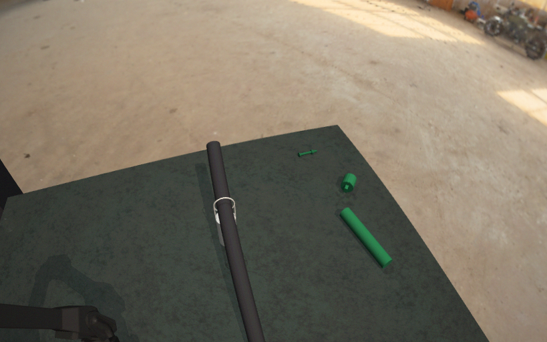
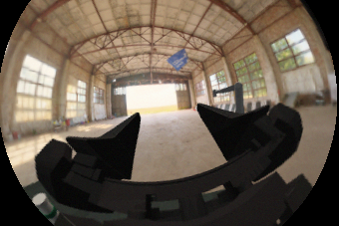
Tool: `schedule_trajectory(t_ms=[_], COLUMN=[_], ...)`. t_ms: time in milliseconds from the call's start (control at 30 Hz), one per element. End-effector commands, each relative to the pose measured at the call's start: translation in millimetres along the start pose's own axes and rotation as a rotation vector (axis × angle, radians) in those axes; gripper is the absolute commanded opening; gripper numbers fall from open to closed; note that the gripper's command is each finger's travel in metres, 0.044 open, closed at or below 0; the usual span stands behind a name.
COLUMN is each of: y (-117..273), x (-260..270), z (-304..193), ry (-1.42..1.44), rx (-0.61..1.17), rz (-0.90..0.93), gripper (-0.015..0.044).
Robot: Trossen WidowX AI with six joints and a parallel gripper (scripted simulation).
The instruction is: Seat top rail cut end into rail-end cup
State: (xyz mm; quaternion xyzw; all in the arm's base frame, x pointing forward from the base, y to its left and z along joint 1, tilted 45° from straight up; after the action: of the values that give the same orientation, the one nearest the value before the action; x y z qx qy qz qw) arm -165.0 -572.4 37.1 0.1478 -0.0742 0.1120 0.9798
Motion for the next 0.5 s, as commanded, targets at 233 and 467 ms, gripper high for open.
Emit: schedule_trajectory(t_ms=[233, 467], y=[-22.1, -17.9], x=[101.0, 217.8], z=[-3.1, -13.4], ry=[0.011, 0.041], rx=[0.175, 0.379], rz=[0.193, 0.412], gripper=[0.0440, 0.0440])
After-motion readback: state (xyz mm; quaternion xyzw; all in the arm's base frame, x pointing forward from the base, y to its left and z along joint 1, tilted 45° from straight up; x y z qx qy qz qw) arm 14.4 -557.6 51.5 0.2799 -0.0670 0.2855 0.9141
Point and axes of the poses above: the point midway between the two fingers, 35 mm back from their tips, its own y axis back along the fingers, its own x axis across the jaws, z = x × y, the point moved 5 cm from there along y, back along the fingers, and after that the axes turned 9 degrees about -y, right-handed, at the moved point
